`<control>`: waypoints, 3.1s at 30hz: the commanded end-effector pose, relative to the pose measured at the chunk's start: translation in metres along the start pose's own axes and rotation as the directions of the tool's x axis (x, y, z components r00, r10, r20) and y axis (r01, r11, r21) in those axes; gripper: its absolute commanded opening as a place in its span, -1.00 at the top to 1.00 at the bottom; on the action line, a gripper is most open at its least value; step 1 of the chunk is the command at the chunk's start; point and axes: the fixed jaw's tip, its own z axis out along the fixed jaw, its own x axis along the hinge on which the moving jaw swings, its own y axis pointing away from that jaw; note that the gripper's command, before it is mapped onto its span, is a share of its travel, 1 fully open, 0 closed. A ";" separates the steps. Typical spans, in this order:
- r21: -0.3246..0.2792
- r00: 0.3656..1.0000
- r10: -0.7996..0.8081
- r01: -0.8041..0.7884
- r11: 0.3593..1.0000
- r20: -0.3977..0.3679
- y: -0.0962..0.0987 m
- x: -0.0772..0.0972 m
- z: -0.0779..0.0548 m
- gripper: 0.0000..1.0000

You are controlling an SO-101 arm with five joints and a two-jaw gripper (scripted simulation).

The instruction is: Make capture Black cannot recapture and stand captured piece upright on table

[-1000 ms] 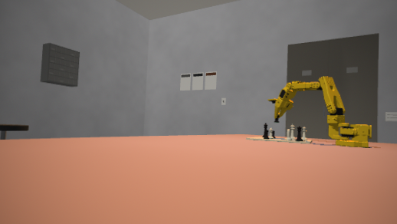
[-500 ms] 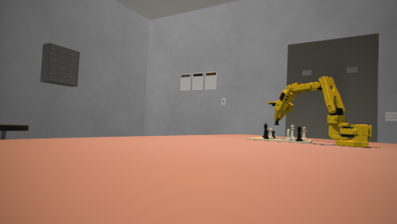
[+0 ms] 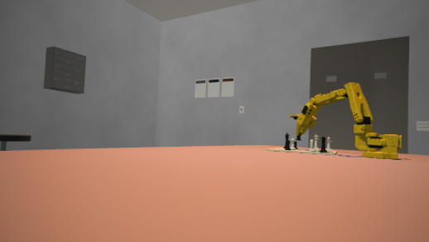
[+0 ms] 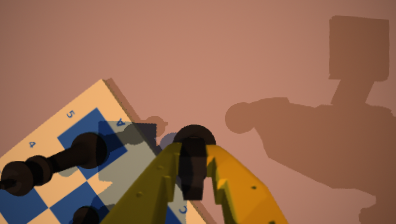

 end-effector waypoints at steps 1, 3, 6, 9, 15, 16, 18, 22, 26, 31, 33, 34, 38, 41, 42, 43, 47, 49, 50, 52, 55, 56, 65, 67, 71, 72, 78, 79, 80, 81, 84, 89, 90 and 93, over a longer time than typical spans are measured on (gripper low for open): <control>0.003 1.000 0.004 -0.004 1.000 -0.018 -0.002 0.009 0.012 1.00; 0.003 1.000 0.004 -0.004 1.000 -0.018 -0.002 0.011 0.015 1.00; 0.003 1.000 0.004 -0.004 1.000 -0.018 -0.002 0.014 0.020 1.00; 0.003 1.000 0.004 -0.004 1.000 -0.018 -0.002 0.017 0.024 1.00; 0.003 1.000 0.004 -0.004 1.000 -0.018 -0.002 0.019 0.028 1.00; 0.003 1.000 0.004 -0.004 1.000 -0.018 -0.002 0.019 0.029 1.00; 0.003 1.000 0.004 -0.004 1.000 -0.018 -0.002 0.020 0.030 1.00; 0.003 1.000 0.004 -0.004 1.000 -0.019 -0.002 0.021 0.031 1.00; 0.003 1.000 0.004 -0.004 1.000 -0.019 -0.002 0.021 0.031 1.00; 0.003 1.000 0.003 -0.003 1.000 -0.019 -0.002 0.023 0.031 1.00; 0.003 1.000 0.003 -0.003 1.000 -0.019 -0.002 0.025 0.031 1.00; 0.003 1.000 0.003 -0.003 1.000 -0.019 -0.002 0.026 0.031 1.00; 0.002 1.000 0.003 -0.003 1.000 -0.019 -0.002 0.027 0.031 1.00; 0.002 1.000 0.003 -0.003 1.000 -0.019 -0.002 0.027 0.031 1.00; 0.002 1.000 0.003 -0.003 1.000 -0.019 -0.002 0.026 0.031 1.00; 0.002 1.000 0.003 -0.003 1.000 -0.019 -0.002 0.026 0.031 1.00; 0.002 1.000 0.003 -0.003 1.000 -0.019 -0.002 0.024 0.029 1.00; 0.002 1.000 0.003 -0.003 1.000 -0.019 -0.002 0.022 0.027 1.00; 0.002 1.000 0.003 -0.003 1.000 -0.019 -0.002 0.021 0.026 1.00; 0.002 1.000 0.003 -0.003 1.000 -0.019 -0.002 0.020 0.025 1.00; 0.002 1.000 0.003 -0.003 1.000 -0.019 -0.002 0.020 0.025 1.00; 0.002 1.000 0.003 -0.003 1.000 -0.019 -0.002 0.020 0.025 1.00; 0.002 1.000 0.003 -0.003 1.000 -0.018 -0.002 0.016 0.023 1.00; 0.002 1.000 0.003 -0.003 1.000 -0.018 -0.002 0.014 0.022 1.00; 0.002 1.000 0.003 -0.003 1.000 -0.018 -0.002 0.014 0.022 1.00; 0.002 1.000 0.003 -0.003 1.000 -0.018 -0.002 0.014 0.022 1.00; 0.002 1.000 0.003 -0.003 1.000 -0.018 -0.002 0.014 0.022 1.00; 0.002 1.000 0.003 -0.003 1.000 -0.018 -0.002 0.014 0.022 1.00; 0.002 1.000 0.003 -0.003 1.000 -0.018 -0.002 0.014 0.022 1.00; 0.002 1.000 0.003 -0.003 1.000 -0.018 -0.002 0.014 0.022 1.00; 0.002 1.000 0.003 -0.003 1.000 -0.018 -0.002 0.015 0.024 1.00; 0.002 1.000 0.003 -0.003 1.000 -0.018 -0.002 0.016 0.026 1.00; 0.002 1.000 0.003 -0.003 1.000 -0.018 -0.002 0.017 0.027 1.00; 0.002 1.000 0.003 -0.003 1.000 -0.018 -0.002 0.017 0.028 1.00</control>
